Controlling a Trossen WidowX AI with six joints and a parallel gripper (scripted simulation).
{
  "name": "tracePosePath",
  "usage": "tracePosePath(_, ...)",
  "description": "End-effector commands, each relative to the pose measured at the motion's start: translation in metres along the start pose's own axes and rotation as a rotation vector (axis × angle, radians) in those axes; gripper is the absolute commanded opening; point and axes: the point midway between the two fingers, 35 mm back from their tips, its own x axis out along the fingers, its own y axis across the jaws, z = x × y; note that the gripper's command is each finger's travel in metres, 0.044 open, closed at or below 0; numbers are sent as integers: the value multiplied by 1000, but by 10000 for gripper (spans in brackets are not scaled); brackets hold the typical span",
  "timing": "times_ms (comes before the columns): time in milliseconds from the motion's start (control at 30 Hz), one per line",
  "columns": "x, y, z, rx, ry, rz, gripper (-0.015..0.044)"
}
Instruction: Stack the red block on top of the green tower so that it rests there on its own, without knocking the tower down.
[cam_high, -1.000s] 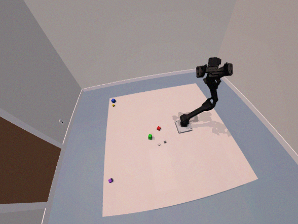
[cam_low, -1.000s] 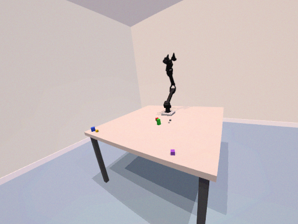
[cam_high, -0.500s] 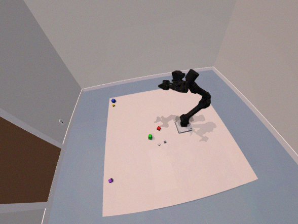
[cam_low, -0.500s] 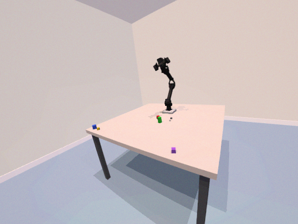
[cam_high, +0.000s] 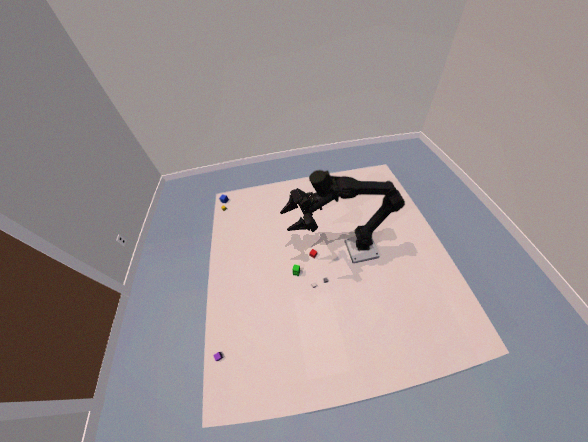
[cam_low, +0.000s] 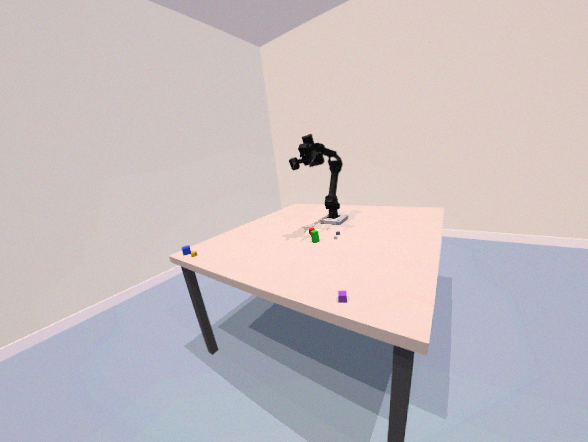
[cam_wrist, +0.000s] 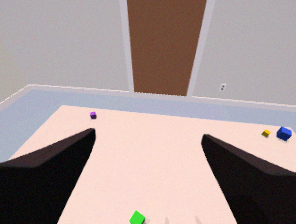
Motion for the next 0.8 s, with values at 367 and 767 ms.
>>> tracePosePath(367, 35, -61, -242, -489, 948, 114, 440)
tracePosePath(767, 11, -63, -296, -601, 1196, 298, 440)
